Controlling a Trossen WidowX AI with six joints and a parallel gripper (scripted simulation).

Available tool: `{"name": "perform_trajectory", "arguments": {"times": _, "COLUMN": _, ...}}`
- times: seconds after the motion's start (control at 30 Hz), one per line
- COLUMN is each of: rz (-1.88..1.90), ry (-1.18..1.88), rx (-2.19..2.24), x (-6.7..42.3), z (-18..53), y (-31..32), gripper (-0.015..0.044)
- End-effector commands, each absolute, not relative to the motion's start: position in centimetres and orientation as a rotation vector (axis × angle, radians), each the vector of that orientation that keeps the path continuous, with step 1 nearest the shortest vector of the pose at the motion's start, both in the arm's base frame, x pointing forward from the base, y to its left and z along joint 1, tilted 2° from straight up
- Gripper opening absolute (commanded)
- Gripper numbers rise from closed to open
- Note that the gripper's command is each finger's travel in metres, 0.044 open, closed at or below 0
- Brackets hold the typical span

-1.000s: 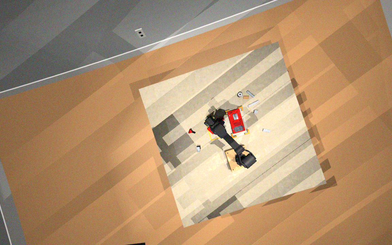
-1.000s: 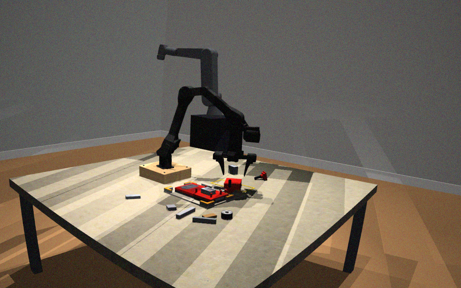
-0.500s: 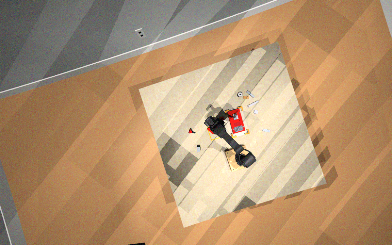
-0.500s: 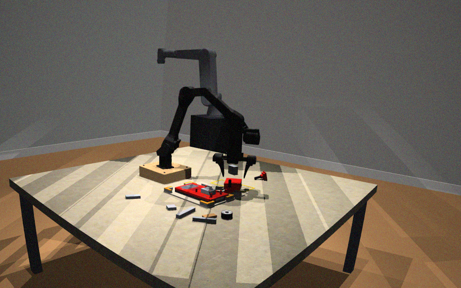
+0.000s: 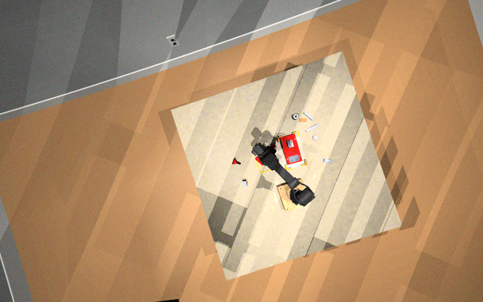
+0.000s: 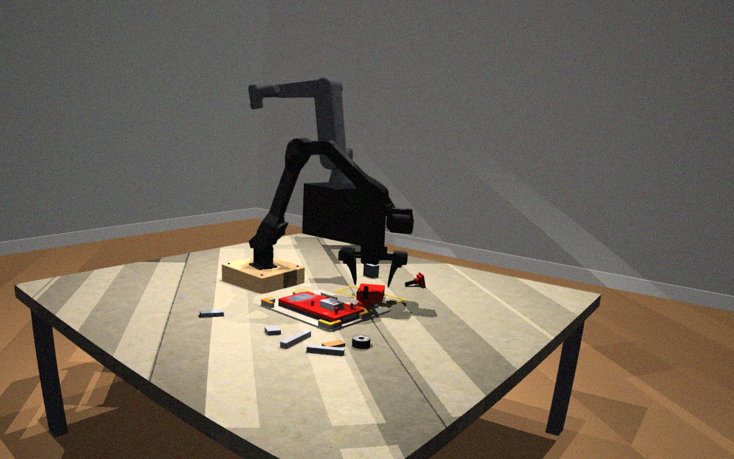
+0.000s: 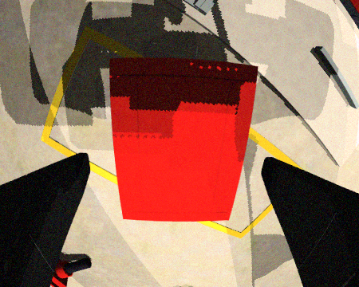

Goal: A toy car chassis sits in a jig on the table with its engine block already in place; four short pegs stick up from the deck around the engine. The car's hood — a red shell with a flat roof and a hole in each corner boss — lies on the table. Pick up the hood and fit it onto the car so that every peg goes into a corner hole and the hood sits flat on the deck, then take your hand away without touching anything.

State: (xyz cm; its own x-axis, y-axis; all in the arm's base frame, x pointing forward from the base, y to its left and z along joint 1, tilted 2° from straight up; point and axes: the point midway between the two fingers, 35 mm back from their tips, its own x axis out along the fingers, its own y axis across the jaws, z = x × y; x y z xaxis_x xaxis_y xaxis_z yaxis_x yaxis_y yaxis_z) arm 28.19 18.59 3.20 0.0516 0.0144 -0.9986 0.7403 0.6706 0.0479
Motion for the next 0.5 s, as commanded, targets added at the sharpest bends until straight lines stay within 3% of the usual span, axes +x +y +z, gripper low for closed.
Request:
{"name": "perform_trajectory", "arguments": {"times": 0.0, "rz": -0.626, "ry": 1.429, "rx": 0.671, "x": 28.13, "z": 2.83, "y": 18.49, "gripper": 0.044}}
{"name": "perform_trajectory", "arguments": {"times": 0.47, "rz": -0.626, "ry": 1.429, "rx": 0.671, "x": 28.15, "z": 2.23, "y": 18.49, "gripper": 0.044}}
